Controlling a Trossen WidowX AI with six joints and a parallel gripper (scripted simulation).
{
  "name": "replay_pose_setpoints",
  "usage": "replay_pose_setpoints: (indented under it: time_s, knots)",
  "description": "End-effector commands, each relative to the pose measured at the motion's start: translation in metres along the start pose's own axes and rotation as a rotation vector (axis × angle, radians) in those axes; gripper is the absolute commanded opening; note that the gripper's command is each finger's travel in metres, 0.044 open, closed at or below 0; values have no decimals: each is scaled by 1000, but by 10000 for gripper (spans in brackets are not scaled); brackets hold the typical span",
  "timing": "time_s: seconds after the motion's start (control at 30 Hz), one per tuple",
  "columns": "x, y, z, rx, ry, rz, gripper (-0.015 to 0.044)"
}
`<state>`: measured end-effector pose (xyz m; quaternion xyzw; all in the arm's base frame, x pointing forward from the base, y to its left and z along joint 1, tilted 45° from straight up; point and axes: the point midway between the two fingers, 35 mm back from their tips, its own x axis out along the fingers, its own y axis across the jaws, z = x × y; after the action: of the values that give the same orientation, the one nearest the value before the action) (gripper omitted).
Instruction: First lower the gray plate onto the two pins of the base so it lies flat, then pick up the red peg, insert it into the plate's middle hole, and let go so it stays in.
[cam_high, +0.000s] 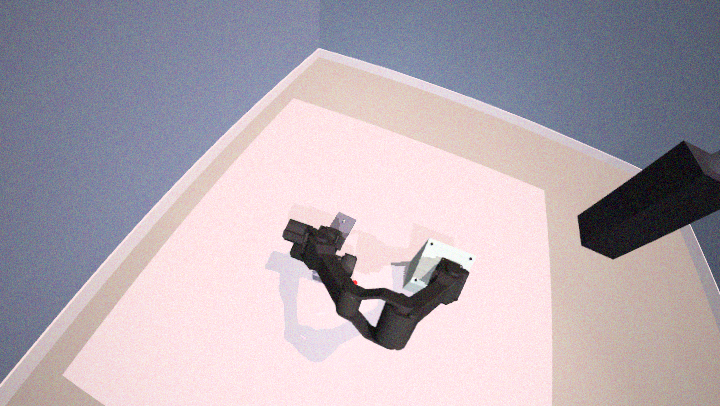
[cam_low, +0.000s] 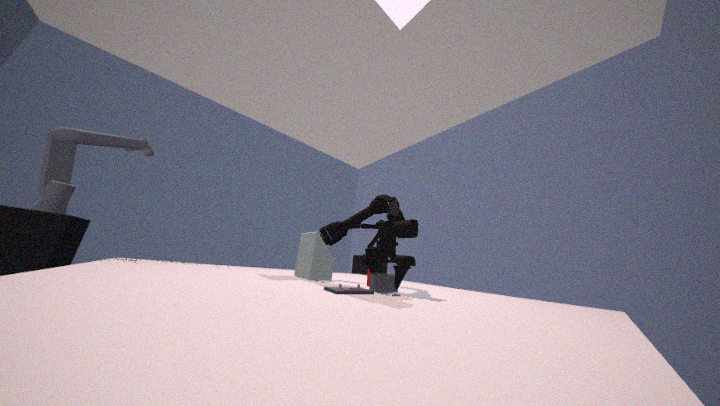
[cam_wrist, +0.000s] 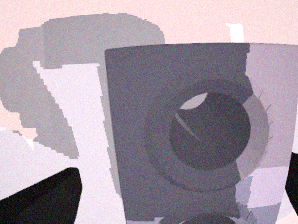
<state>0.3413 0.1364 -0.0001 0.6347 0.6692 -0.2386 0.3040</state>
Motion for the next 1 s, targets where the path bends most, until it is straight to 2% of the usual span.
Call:
replay_pose_setpoints:
  time_s: [0.0,0.2,0.57,0.67,0.97]
  knots:
    - [3,-3,1,12,6,-9,309]
    - [3,-3,1,12,6,-9,151]
    - [3,-3,1,12,6,-9,78]
    - [2,-3,2,12,5,-9,0]
    - [-25,1,4,11,-2,-8,0]
